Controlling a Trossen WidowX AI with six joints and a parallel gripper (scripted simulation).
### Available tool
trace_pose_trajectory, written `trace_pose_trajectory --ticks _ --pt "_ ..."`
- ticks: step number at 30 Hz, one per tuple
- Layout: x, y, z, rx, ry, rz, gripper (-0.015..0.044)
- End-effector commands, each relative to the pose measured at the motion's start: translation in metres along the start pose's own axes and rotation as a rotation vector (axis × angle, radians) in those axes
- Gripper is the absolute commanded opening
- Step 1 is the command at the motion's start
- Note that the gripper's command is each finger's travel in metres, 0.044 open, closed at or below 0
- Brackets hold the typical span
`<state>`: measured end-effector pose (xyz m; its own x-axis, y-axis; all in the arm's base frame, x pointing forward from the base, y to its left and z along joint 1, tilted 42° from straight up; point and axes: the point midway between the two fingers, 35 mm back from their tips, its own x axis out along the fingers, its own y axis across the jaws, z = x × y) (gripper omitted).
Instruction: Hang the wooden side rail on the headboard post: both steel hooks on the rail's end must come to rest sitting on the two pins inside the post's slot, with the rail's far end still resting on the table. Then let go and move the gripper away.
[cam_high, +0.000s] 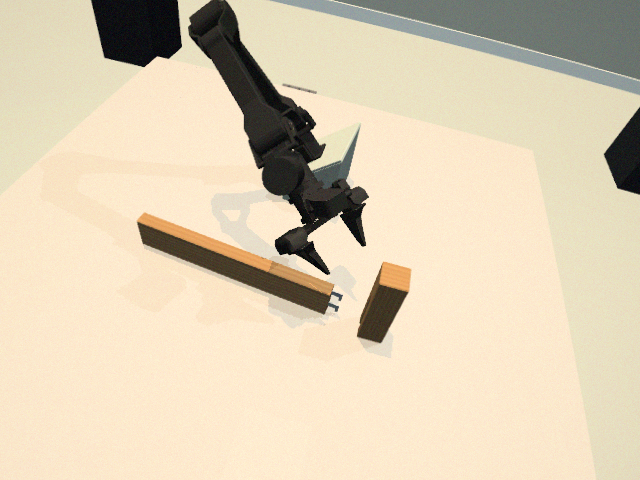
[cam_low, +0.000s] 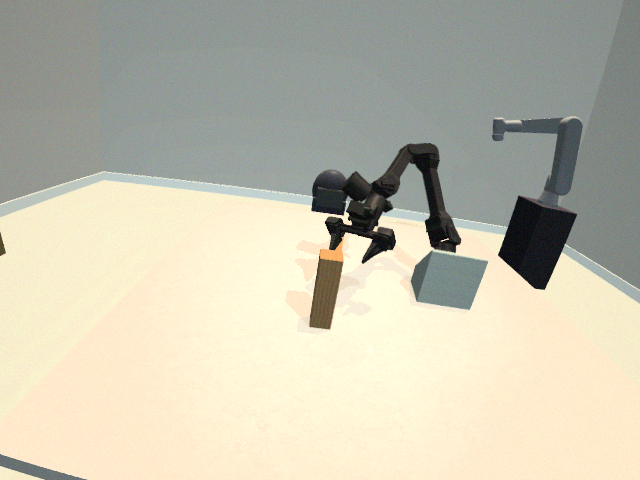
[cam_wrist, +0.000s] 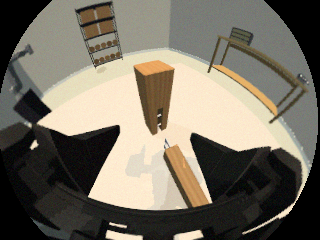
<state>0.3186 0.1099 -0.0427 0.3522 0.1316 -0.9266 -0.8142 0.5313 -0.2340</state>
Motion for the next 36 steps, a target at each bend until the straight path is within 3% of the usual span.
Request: trace_pose_trajectory --ticks 1,12,22,31,36 --pt "-0.002 -0.002 0.003 -0.005 -0.006 0.002 0.044" --pt "-0.001 -0.003 0.002 0.05 0.013 0.003 0.044" --pt "0.0 -0.018 -0.007 0.86 0.284 -0.119 0.044" --pt "-0.012 -0.033 -0.013 1.531 0.426 -0.444 0.044" --pt "-0.02 -0.039 -0.014 1.731 0.437 -0.606 0.044"
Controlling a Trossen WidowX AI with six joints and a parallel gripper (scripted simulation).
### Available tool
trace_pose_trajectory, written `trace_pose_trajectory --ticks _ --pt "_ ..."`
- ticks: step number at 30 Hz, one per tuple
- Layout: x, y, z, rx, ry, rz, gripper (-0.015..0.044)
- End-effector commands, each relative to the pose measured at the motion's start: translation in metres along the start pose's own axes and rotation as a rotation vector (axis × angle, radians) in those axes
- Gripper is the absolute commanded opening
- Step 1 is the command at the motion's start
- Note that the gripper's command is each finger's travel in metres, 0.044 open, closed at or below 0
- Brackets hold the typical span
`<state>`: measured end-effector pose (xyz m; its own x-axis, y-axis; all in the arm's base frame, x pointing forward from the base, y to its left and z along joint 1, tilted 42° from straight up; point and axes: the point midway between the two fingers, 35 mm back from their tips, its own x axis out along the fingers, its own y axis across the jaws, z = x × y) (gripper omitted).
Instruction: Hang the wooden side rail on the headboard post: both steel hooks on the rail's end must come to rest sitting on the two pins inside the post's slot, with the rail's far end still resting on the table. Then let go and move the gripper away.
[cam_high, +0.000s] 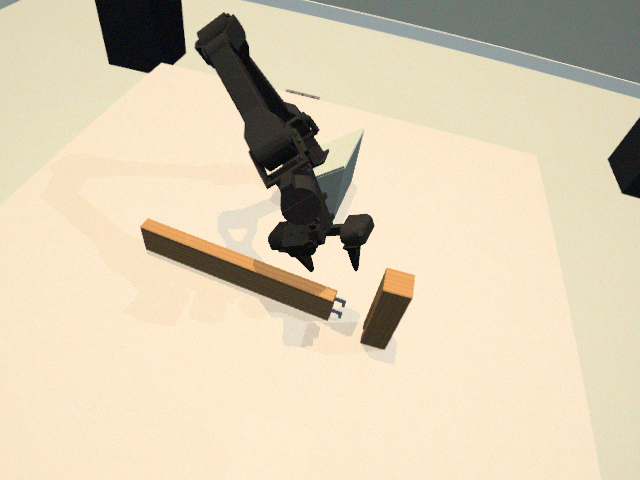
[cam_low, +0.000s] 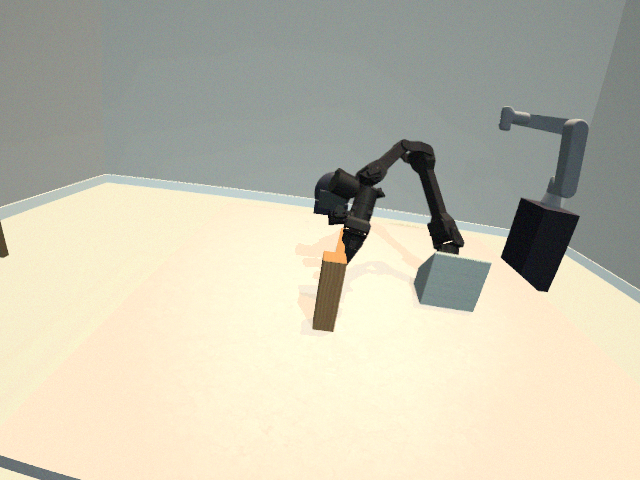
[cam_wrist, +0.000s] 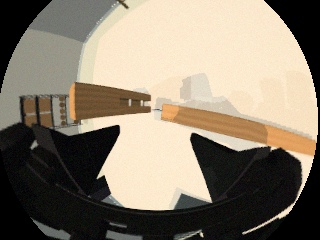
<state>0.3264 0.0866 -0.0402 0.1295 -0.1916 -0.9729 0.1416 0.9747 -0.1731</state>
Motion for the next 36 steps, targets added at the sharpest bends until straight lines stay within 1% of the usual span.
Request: trace_pose_trajectory --ticks 1,10,19,36 --pt "-0.018 -0.015 0.016 0.739 -0.027 -0.28 0.044" --pt "-0.033 -0.025 0.023 1.114 -0.142 -0.425 0.044" --pt "-0.048 -0.032 0.03 1.477 -0.318 -0.513 0.044" --pt "-0.049 -0.033 0.031 1.499 -0.33 -0.516 0.044"
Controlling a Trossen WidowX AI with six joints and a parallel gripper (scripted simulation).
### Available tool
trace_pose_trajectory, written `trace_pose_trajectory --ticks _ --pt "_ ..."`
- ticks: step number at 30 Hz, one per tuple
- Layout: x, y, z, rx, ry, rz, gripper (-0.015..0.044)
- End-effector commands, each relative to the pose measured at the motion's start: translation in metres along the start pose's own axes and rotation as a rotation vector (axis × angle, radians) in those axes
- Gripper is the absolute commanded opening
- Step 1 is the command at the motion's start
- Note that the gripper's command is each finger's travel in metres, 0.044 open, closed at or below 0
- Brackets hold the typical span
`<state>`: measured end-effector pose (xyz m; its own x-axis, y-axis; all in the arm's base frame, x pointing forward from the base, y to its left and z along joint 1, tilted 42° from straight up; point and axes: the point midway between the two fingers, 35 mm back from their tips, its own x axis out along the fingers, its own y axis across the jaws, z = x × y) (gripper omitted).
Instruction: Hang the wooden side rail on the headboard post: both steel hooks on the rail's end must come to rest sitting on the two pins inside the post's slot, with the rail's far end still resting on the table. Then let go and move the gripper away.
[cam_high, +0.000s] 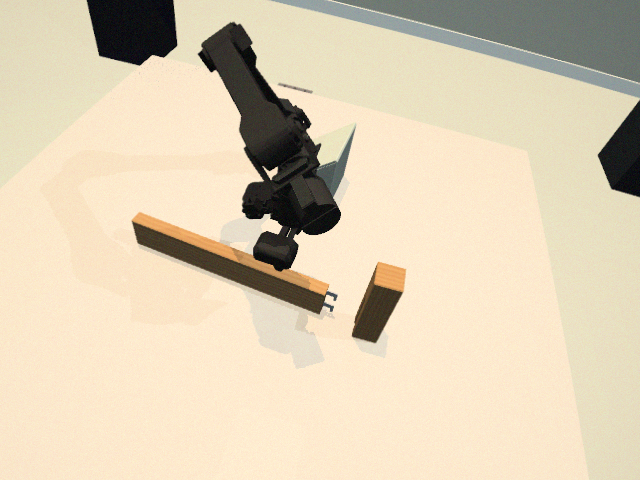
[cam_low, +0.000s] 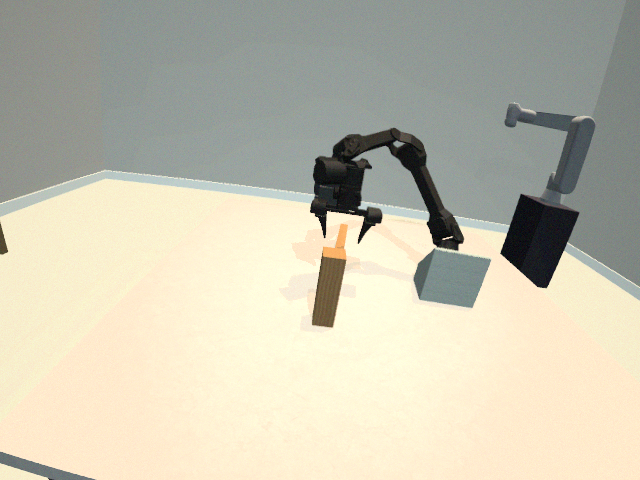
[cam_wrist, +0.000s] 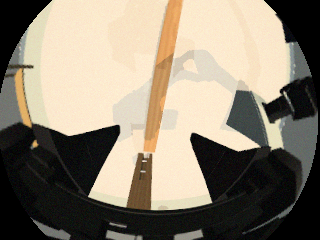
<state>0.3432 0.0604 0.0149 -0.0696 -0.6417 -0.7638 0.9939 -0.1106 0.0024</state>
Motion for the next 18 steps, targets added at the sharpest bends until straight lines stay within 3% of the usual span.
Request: trace_pose_trajectory --ticks 1,4,8,18 --pt "-0.003 0.002 0.002 0.046 -0.016 0.005 0.044" --pt "-0.001 0.002 0.002 0.046 -0.016 0.005 0.044" --pt "0.03 0.003 0.002 0.046 -0.017 0.005 0.044" --pt "0.047 0.003 0.003 0.047 -0.018 0.005 0.044"
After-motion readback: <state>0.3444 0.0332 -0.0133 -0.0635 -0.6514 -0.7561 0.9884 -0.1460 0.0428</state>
